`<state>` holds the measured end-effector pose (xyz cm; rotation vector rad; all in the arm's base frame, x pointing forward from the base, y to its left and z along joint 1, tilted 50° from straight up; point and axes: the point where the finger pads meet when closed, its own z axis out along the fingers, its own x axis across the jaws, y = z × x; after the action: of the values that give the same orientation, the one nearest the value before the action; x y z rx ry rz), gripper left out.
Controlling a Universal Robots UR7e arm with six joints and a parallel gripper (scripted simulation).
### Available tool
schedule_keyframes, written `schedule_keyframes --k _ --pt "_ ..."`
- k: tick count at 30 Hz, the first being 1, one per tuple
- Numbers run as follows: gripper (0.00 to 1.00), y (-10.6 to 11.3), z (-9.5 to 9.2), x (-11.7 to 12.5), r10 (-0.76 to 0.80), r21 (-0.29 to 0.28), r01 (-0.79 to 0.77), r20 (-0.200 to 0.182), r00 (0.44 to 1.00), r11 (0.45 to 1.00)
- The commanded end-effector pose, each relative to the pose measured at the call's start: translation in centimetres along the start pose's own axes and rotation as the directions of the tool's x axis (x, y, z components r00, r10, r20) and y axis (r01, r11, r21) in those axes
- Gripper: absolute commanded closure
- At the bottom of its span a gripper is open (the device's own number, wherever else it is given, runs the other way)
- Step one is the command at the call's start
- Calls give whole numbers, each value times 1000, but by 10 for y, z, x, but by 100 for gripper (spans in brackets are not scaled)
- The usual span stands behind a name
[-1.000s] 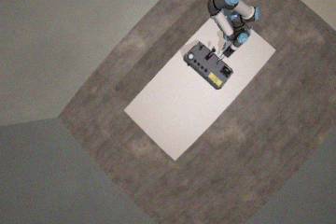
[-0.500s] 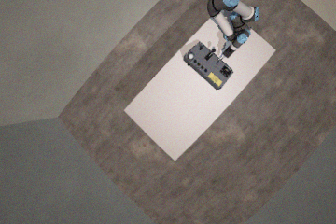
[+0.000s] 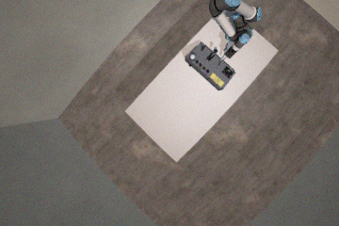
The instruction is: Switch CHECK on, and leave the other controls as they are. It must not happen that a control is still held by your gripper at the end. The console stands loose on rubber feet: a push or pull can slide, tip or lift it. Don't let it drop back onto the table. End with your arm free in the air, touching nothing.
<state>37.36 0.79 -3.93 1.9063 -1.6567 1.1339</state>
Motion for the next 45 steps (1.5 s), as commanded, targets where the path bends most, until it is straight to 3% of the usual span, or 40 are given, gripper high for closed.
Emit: schedule_keyframes --k 1,45 --pt "100 0 0 0 0 1 0 0 1000 1000" --pt "100 -9 0 0 0 1 0 0 1000 1000"
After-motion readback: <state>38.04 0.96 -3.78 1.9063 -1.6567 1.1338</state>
